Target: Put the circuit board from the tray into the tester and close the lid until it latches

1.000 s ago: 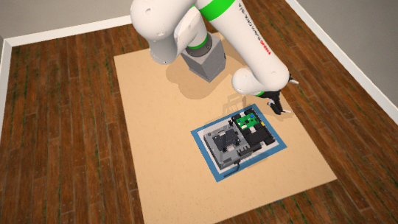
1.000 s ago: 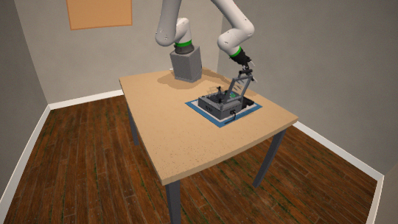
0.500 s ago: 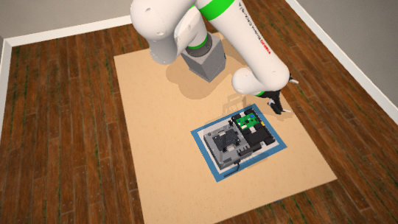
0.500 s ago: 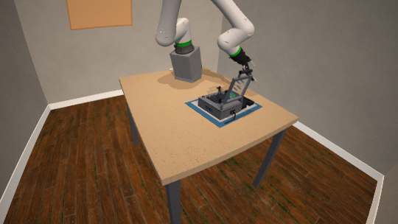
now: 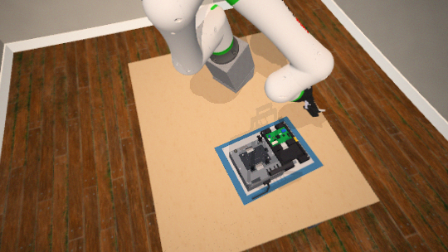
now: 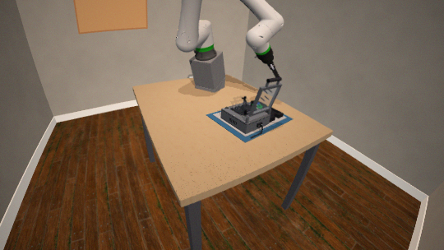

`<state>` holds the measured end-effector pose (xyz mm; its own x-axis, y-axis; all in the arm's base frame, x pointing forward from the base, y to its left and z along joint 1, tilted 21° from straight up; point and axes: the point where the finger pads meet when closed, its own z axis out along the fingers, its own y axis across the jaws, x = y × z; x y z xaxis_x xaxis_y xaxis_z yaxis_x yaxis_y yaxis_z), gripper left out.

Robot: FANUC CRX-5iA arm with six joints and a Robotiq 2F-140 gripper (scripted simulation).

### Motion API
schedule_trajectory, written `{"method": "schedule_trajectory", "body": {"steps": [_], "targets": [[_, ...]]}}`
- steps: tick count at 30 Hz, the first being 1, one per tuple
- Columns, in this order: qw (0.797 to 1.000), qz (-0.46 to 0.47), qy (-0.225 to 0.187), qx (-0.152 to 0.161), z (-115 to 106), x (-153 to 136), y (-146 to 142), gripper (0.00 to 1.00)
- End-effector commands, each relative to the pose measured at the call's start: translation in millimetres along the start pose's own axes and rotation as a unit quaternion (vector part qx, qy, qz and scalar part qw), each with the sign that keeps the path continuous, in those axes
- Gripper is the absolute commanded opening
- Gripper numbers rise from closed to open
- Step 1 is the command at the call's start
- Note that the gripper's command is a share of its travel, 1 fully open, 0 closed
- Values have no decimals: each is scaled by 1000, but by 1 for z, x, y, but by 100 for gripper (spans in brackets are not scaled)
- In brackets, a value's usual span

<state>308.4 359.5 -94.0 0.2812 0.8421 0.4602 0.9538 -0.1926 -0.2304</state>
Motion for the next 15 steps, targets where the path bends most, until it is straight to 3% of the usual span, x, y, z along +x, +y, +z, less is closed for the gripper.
{"method": "schedule_trajectory", "body": {"steps": [1, 5, 6, 12, 13, 15], "targets": [[996, -49, -65, 19, -19, -12, -20, 100], [994, -66, -88, 22, -27, -18, -24, 100], [989, -89, -117, 23, -39, -25, -27, 100], [978, -125, -168, 18, -62, -35, -28, 100], [970, -143, -195, 12, -76, -39, -26, 100], [970, -143, -195, 12, -76, -39, -26, 100]]}}
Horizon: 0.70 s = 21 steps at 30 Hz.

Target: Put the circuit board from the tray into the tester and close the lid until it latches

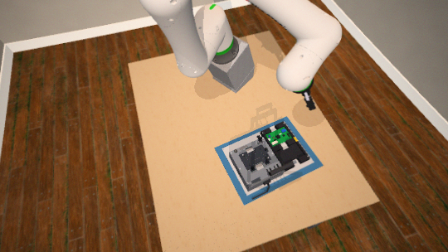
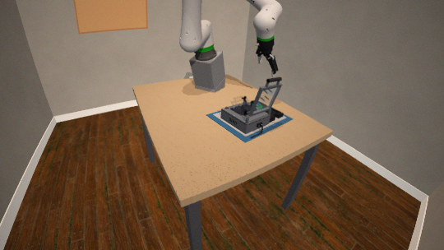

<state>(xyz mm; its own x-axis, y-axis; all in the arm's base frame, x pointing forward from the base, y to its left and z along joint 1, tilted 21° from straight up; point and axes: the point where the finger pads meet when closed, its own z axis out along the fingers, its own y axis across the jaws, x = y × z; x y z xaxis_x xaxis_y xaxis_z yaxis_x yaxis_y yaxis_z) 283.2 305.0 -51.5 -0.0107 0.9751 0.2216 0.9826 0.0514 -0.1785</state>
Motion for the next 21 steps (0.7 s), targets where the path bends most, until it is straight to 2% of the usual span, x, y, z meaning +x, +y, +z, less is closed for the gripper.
{"method": "schedule_trajectory", "body": {"steps": [1, 6, 12, 13, 14, 15, 17, 19, 21], "targets": [[996, -36, -74, -14, -27, -18, -3, 100], [989, -64, -131, -39, -57, -32, 3, 100], [972, -92, -198, -83, -102, -43, 17, 100], [972, -92, -198, -83, -102, -43, 17, 100], [965, -100, -220, -103, -120, -45, 23, 100], [961, -103, -229, -112, -128, -45, 25, 100], [961, -103, -229, -112, -128, -45, 25, 100], [948, -112, -259, -145, -157, -45, 34, 100], [941, -116, -273, -162, -172, -45, 38, 100]]}}
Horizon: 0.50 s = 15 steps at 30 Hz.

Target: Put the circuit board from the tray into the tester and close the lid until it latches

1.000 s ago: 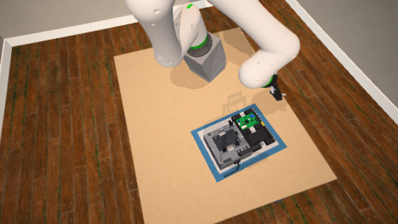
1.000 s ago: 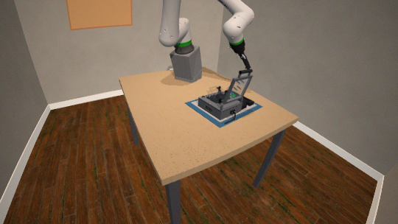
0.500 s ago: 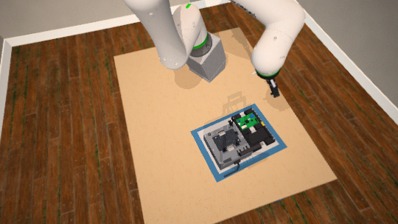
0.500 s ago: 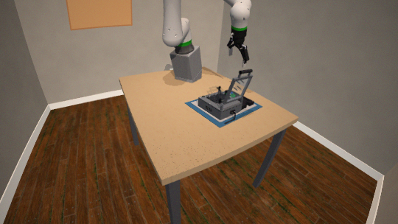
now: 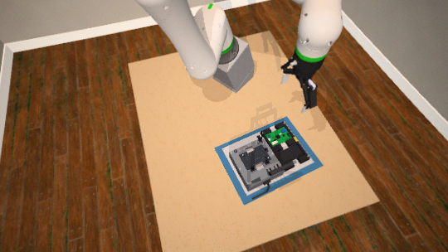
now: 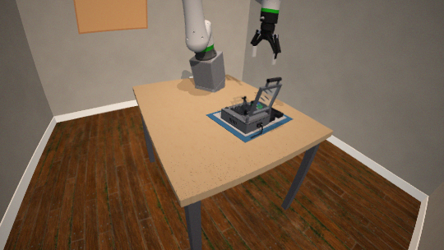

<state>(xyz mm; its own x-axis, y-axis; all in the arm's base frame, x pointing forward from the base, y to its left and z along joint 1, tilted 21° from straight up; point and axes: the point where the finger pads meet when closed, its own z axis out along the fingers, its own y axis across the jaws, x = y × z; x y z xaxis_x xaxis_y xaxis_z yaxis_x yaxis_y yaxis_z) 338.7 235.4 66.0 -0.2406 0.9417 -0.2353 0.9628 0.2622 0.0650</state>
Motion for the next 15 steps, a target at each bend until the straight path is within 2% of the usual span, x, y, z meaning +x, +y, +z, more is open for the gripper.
{"method": "schedule_trajectory", "body": {"steps": [1, 6, 7, 15], "targets": [[998, -7, -48, -43, -29, -21, 15, 100], [998, -7, -50, -45, -30, -21, 15, 100], [998, -7, -50, -45, -30, -21, 15, 58], [998, -7, -50, -45, -30, -21, 15, 58]]}}
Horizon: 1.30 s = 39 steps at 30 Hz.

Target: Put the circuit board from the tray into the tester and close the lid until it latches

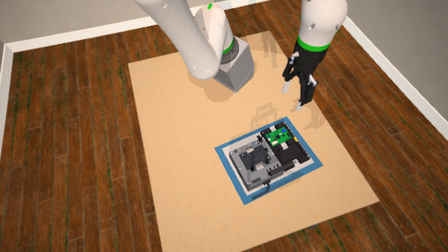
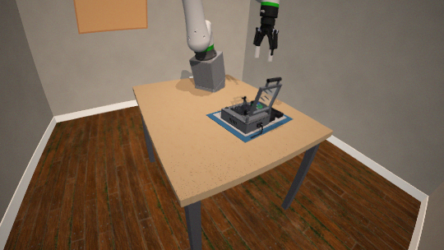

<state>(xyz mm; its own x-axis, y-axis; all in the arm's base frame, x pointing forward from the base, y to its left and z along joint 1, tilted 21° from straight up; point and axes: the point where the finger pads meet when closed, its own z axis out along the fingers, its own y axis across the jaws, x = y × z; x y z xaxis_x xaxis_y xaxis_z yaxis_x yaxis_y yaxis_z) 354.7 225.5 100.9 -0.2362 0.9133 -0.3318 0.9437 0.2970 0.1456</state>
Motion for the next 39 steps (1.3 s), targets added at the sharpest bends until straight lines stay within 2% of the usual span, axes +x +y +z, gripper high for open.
{"method": "schedule_trajectory", "body": {"steps": [1, 32, 39], "targets": [[1000, 0, 0, 0, 0, 0, 0, 58], [1000, -6, 0, 0, 0, 0, 0, 58], [998, -67, 0, 0, 0, 0, 0, 58]]}}
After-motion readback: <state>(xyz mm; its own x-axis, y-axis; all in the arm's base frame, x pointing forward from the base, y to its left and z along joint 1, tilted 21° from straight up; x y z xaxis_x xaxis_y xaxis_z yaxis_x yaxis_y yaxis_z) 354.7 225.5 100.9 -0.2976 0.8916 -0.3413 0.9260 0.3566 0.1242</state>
